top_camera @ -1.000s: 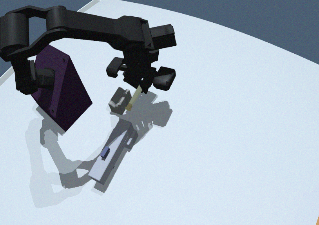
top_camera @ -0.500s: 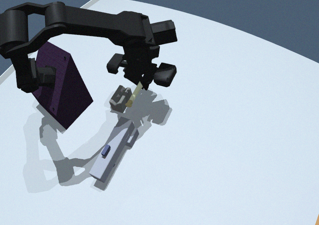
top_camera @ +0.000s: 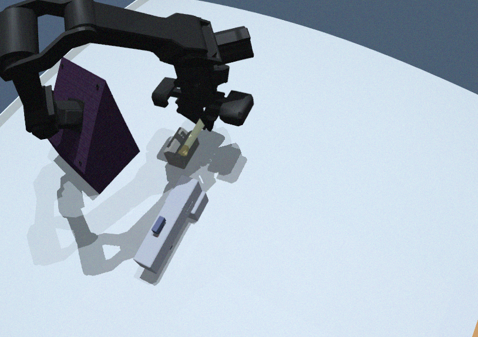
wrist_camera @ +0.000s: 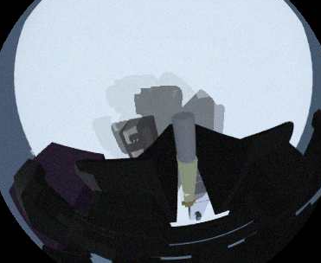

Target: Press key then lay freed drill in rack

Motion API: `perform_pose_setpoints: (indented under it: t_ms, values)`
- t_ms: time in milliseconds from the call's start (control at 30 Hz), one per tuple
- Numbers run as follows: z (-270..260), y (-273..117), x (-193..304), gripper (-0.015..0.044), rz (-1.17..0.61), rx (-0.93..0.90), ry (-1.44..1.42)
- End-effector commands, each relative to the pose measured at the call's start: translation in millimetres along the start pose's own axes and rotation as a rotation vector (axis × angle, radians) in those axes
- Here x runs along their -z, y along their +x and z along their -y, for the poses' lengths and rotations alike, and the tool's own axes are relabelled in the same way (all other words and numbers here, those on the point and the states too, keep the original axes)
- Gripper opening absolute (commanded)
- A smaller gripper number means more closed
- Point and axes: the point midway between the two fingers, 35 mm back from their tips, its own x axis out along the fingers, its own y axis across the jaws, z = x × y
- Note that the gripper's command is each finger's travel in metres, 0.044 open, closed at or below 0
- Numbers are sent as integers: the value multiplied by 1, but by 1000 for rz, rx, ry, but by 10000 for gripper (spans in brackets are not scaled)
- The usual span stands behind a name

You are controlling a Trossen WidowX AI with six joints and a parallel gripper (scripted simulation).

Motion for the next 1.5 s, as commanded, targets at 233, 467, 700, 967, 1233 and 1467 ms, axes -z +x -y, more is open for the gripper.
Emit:
perform_pose_setpoints:
  t_ms: [233,467,700,967,1233,1467]
  values:
    - [-19,0,-4,0,3,1,1]
    - [-31,0,-7,0,4,1,1]
    - [-42,0,-10,0,4,1,0]
    - [-51,1,-12,0,5,0,0]
    - [-51,16,-13,0,4,0,0]
    - [-51,24,-12,0,4,0,0]
